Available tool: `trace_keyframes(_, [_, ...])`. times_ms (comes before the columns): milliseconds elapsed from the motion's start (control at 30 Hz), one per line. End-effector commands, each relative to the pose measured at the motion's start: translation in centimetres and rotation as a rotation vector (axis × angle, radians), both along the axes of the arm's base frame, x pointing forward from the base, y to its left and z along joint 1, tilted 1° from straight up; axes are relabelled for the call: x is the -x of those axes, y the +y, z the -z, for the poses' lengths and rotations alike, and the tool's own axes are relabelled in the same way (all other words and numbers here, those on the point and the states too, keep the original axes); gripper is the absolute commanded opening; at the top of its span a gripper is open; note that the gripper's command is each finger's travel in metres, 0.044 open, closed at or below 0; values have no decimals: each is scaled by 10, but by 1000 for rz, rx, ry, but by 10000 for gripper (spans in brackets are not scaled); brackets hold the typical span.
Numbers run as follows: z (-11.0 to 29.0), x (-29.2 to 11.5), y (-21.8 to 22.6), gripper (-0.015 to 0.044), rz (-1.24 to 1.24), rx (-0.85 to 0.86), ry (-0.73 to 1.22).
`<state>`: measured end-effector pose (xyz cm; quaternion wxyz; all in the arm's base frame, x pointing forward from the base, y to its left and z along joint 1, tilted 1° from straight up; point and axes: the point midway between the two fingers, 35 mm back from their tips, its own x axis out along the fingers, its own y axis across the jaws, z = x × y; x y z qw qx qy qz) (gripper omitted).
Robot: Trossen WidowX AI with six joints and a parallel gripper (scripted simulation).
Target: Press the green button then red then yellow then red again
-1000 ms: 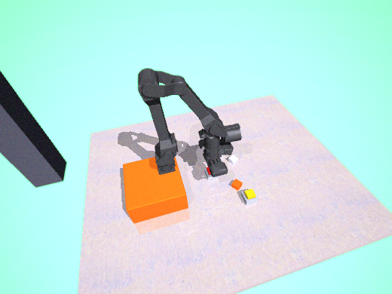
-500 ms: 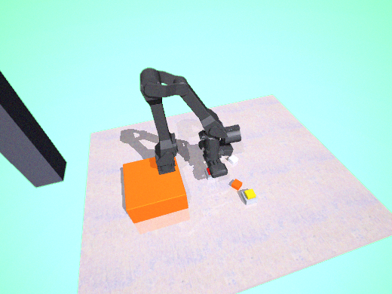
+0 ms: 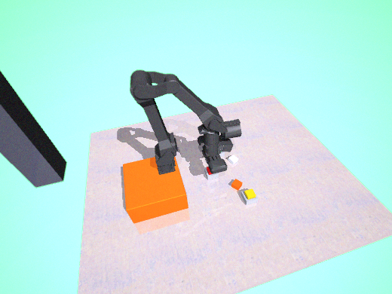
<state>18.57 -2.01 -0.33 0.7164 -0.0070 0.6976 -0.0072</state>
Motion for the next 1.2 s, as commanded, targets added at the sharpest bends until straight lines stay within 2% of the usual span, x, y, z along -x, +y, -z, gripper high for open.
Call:
trace_keyframes(0, [-9, -1, 0, 20, -4, -1, -4])
trace_keyframes(167, [-66, 0, 1, 20, -4, -1, -5])
trace_keyframes(367, [-69, -1, 0, 20, -4, -1, -5])
trace_keyframes(600, [-84, -66, -70, 20, -4, 5, -10])
trace_keyframes(800, [-78, -102, -153, 20, -4, 13, -12])
trace_keyframes(1000, [-74, -103, -157, 20, -4, 13, -12])
trace_keyframes(1100, [-29, -105, -158, 20, -4, 13, -12])
trace_keyframes(1167, [-16, -104, -158, 20, -4, 13, -12])
